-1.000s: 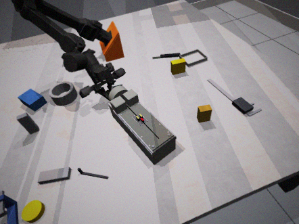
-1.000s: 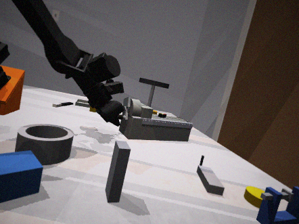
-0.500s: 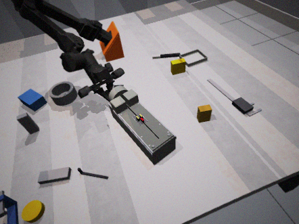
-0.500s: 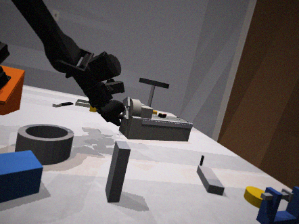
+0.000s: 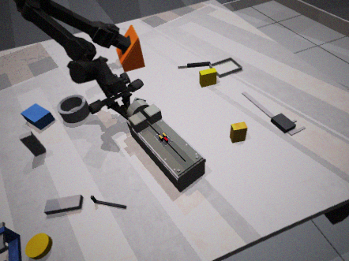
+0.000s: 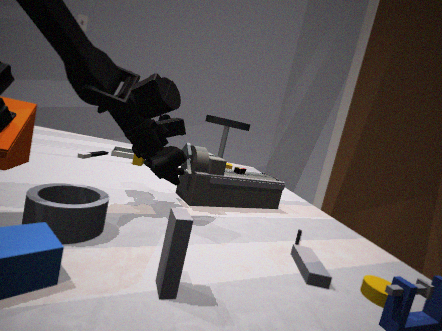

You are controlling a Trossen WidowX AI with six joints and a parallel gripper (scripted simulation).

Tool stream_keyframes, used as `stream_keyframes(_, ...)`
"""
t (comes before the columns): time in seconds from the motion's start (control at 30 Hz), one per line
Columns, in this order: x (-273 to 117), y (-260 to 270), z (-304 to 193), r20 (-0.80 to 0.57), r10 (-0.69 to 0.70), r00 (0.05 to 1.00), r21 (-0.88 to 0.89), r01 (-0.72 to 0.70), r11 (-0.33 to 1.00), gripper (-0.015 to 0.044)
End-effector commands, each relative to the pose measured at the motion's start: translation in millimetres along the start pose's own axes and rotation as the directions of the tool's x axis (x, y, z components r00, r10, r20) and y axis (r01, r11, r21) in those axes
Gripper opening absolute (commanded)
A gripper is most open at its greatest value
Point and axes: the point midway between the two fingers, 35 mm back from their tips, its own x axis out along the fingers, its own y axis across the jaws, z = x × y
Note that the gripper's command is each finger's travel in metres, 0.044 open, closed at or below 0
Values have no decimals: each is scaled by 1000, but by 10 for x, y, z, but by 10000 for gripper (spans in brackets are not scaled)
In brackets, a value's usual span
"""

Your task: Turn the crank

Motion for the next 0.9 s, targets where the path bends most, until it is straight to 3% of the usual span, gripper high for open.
stream_keyframes(0.0, -50, -67, 46, 7, -18, 1000, 1, 18, 1000, 0)
stream_keyframes(0.87, -257, -61, 247, 8, -17, 1000, 2, 17, 1000, 0)
